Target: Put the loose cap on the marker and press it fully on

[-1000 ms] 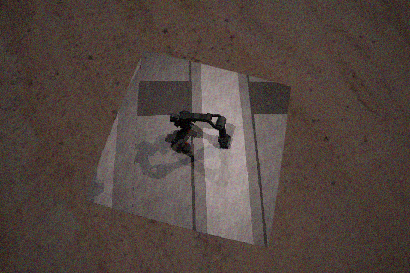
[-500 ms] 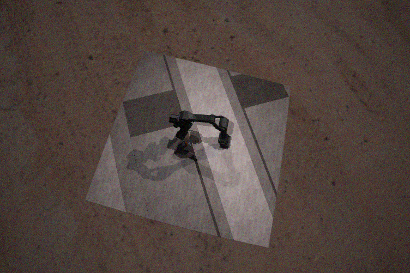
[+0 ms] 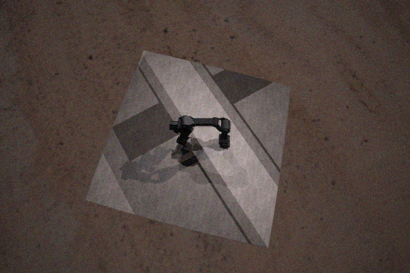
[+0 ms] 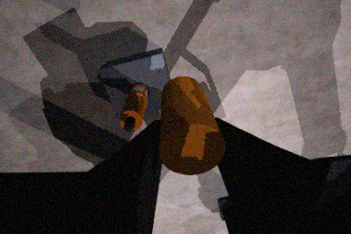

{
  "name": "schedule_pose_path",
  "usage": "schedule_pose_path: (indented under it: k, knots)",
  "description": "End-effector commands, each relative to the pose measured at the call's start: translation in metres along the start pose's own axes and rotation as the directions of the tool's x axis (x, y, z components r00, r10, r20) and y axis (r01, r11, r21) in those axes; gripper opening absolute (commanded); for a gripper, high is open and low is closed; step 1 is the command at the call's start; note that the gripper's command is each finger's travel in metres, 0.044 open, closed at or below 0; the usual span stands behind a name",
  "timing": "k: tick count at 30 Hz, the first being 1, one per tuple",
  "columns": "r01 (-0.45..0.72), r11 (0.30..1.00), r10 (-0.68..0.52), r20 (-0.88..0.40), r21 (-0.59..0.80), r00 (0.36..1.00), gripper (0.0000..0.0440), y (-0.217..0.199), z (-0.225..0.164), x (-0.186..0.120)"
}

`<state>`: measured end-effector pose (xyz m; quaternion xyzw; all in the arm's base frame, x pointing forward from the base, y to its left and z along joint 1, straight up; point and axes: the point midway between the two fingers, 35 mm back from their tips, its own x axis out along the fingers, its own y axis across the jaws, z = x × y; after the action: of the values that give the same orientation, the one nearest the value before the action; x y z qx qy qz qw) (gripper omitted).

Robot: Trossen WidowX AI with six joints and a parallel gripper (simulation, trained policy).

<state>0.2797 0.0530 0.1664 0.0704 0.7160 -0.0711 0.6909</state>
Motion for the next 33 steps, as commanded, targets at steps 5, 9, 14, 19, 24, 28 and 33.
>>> schedule_pose_path:
  k: [5,9,14,19,24,28,33]
  knots:
    - [-0.011,1.0,0.011,0.004,-0.022,1.0,0.0,0.021,-0.015,-0.014]
    - [-0.009,0.999,0.009,0.0,-0.032,1.0,0.0,0.029,-0.02,-0.016]
    - [-0.006,0.999,0.006,-0.005,-0.037,1.0,0.0,0.035,-0.022,-0.017]
    - [0.004,0.999,-0.005,-0.026,-0.04,1.0,0.0,0.038,-0.024,-0.01]
    - [0.015,0.999,-0.016,-0.045,-0.039,0.999,0.0,0.039,-0.024,-0.002]
    - [0.022,0.999,-0.025,-0.058,-0.036,0.998,0.0,0.039,-0.024,0.005]
    - [0.029,0.999,-0.032,-0.076,-0.036,0.997,0.0,0.038,-0.024,0.015]
